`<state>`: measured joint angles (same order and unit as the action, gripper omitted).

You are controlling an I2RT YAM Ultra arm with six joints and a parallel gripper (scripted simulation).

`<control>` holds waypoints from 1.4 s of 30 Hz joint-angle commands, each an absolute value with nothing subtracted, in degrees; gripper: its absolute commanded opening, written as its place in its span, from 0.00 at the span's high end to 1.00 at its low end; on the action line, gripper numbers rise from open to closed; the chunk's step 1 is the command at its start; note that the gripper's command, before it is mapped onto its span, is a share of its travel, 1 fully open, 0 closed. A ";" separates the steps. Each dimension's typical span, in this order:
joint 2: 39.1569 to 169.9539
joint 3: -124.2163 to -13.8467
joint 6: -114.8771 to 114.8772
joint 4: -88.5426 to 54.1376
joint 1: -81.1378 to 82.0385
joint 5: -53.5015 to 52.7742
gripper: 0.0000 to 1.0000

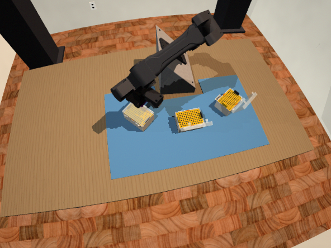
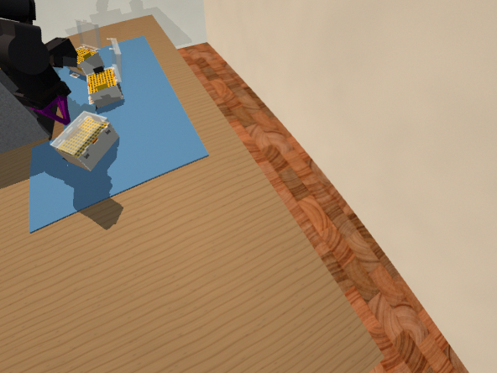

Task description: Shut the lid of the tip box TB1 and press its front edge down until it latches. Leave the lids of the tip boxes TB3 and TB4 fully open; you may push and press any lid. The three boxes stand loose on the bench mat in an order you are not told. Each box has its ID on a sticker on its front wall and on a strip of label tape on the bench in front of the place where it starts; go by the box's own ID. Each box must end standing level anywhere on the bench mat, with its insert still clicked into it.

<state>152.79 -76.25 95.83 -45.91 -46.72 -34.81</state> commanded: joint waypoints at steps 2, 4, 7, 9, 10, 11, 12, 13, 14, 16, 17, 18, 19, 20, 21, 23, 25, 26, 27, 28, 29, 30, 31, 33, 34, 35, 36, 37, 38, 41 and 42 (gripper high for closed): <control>151.96 -77.09 96.68 -48.62 -48.05 -34.56 1.00; 151.73 -77.44 97.01 -49.38 -48.37 -34.38 1.00; 151.40 -77.97 97.48 -50.51 -48.85 -34.11 1.00; 151.19 -78.34 97.80 -51.27 -49.17 -33.93 1.00; 151.08 -78.52 97.95 -51.65 -49.32 -33.84 1.00; 150.98 -78.71 98.11 -52.02 -49.48 -33.75 1.00; 150.98 -78.71 98.11 -52.02 -49.48 -33.75 1.00; 150.98 -78.71 98.11 -52.02 -49.48 -33.75 1.00; 150.88 -78.91 98.26 -52.41 -49.63 -33.66 1.00; 150.68 -79.29 98.56 -53.16 -49.94 -33.48 1.00; 150.58 -79.49 98.71 -53.53 -50.09 -33.39 1.00; 150.48 -79.69 98.86 -53.91 -50.25 -33.31 1.00; 150.39 -79.89 99.01 -54.29 -50.40 -33.22 1.00; 150.37 -79.93 99.04 -54.36 -50.43 -33.20 1.00; 150.37 -79.94 99.04 -54.37 -50.43 -33.20 1.00; 150.38 -79.94 99.04 -54.37 -50.43 -33.20 1.00; 150.38 -79.95 99.04 -54.37 -50.43 -33.20 1.00; 150.38 -79.95 99.04 -54.37 -50.43 -33.20 1.00; 150.38 -79.95 99.04 -54.38 -50.43 -33.20 1.00; 150.38 -79.95 99.04 -54.38 -50.43 -33.20 1.00; 150.38 -79.95 99.04 -54.38 -50.43 -33.20 1.00; 150.38 -79.95 99.04 -54.38 -50.43 -33.20 1.00; 150.38 -79.95 99.04 -54.38 -50.43 -33.20 1.00; 150.38 -79.95 99.04 -54.38 -50.43 -33.20 1.00; 150.38 -79.95 99.04 -54.38 -50.43 -33.20 1.00; 150.38 -79.95 99.04 -54.38 -50.43 -33.20 1.00; 150.38 -79.95 99.04 -54.38 -50.43 -33.20 1.00; 150.38 -79.95 99.04 -54.38 -50.43 -33.20 1.00; 150.38 -79.95 99.04 -54.38 -50.43 -33.20 1.00; 150.38 -79.95 99.04 -54.38 -50.43 -33.20 1.00; 150.38 -79.95 99.04 -54.38 -50.43 -33.20 1.00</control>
